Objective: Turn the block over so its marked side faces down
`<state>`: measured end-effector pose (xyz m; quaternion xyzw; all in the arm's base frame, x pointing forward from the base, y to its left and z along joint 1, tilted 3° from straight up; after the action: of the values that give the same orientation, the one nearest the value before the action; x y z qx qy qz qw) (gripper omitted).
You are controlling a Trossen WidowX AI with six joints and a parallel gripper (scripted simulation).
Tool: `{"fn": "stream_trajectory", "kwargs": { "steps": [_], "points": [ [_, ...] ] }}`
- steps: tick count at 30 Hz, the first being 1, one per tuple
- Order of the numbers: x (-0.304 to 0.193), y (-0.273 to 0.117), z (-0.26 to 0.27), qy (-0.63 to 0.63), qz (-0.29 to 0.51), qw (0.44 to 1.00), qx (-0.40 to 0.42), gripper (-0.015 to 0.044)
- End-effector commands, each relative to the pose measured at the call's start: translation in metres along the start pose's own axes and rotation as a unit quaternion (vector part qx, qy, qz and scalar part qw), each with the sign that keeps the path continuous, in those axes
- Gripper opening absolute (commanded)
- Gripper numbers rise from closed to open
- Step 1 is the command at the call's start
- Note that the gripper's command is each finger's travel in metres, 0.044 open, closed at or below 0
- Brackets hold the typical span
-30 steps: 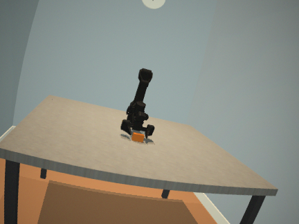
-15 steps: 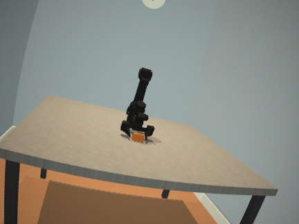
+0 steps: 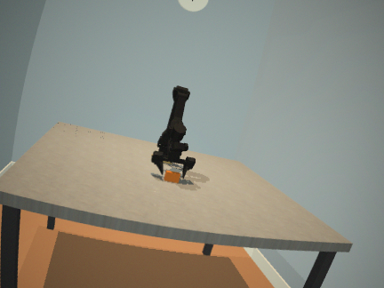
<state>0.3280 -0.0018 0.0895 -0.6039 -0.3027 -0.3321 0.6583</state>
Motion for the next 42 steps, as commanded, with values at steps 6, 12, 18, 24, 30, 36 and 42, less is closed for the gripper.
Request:
{"fn": "stream_trajectory", "kwargs": {
  "steps": [6, 12, 18, 24, 30, 36, 42],
  "points": [
    [0.036, -0.061, 0.005, -0.018, 0.111, 0.994, -0.010, 0.0440],
    [0.036, -0.061, 0.005, -0.018, 0.111, 0.994, -0.010, 0.0440],
    [0.039, -0.060, 0.006, -0.017, 0.122, 0.992, -0.010, 0.0440],
    [0.067, -0.050, 0.007, -0.015, 0.218, 0.976, -0.017, 0.0440],
    [0.089, -0.043, 0.009, -0.015, 0.315, 0.949, -0.024, 0.0440],
    [0.106, -0.039, 0.011, -0.015, 0.406, 0.913, -0.030, 0.0440],
    [0.107, -0.039, 0.011, -0.015, 0.416, 0.909, -0.031, 0.0440]
  ]
}}
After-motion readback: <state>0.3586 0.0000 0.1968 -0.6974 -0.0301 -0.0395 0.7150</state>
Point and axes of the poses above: the point midway between the two fingers, 35 mm back from their tips, its own y axis out along the fingers, its own z axis across the jaws, x = y × z, the point moved 4 cm from there along -y, back along the fingers, and after that the axes turned 3 degrees about y, right-handed, at the moved point
